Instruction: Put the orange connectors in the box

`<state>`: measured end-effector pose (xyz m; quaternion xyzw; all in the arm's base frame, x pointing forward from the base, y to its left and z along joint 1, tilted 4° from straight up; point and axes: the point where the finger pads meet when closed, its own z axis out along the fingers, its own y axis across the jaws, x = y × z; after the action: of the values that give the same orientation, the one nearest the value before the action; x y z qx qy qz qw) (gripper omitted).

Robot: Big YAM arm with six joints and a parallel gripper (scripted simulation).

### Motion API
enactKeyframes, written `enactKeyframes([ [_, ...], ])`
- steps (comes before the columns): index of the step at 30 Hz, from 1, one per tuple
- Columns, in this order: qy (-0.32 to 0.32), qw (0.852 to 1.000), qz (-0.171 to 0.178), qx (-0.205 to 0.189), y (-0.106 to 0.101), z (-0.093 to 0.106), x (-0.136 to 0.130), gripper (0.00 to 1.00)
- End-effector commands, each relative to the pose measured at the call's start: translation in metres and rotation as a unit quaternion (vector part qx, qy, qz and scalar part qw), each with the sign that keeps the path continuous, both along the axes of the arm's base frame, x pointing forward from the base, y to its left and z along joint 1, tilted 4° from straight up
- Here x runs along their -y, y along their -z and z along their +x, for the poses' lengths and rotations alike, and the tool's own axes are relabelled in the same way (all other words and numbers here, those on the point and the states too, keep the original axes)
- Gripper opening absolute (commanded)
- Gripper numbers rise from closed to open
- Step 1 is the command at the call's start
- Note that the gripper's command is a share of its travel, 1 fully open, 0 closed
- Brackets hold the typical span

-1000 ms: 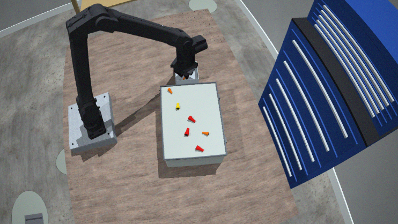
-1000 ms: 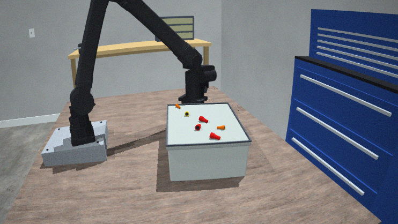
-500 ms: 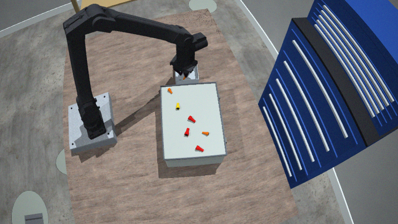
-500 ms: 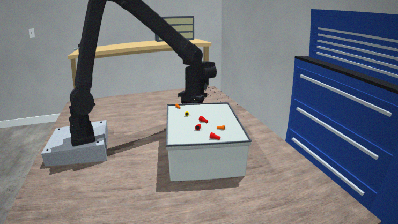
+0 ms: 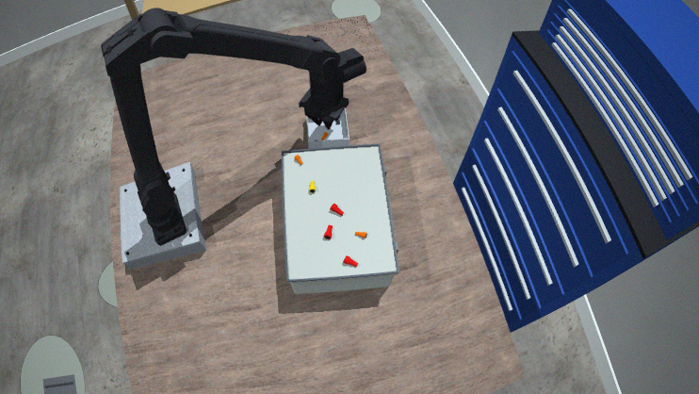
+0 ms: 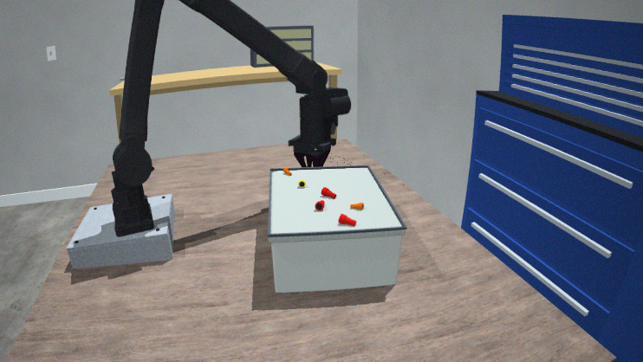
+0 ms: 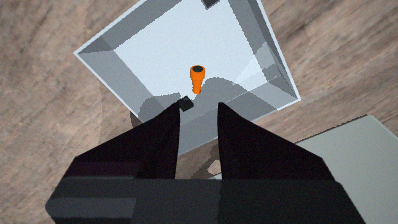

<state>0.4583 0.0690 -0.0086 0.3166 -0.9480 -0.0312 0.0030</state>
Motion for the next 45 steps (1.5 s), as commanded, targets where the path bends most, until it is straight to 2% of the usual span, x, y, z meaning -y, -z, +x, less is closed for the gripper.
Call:
enactKeyframes([
  [1,-0.005,1.000,-0.001,-0.010,0.002,-0.003,0.002,0.25],
  [9,-0.006,1.000,-0.002,-0.016,0.006,-0.007,0.002,0.25],
  [11,-0.006,1.000,-0.001,-0.013,0.001,-0.005,0.002,0.25],
  [15,-0.004,1.000,0.001,0.006,-0.045,0.008,0.004,0.25],
  [19,-0.003,1.000,0.002,0.016,-0.052,0.015,0.005,0.25],
  [24,-0.002,1.000,0.002,0.022,-0.081,0.018,0.007,0.25],
  [26,-0.002,1.000,0.002,0.022,-0.081,0.018,0.007,0.25],
  [28,-0.002,1.000,0.002,0.024,-0.105,0.019,0.007,0.25],
  [37,-0.002,1.000,0.003,0.028,-0.159,0.019,0.011,0.25],
  [39,-0.002,1.000,0.002,0.026,-0.161,0.020,0.011,0.25],
  [41,-0.003,1.000,0.001,0.014,-0.151,0.014,0.011,0.25],
  [45,-0.005,1.000,0.000,0.005,-0.143,0.010,0.010,0.25],
])
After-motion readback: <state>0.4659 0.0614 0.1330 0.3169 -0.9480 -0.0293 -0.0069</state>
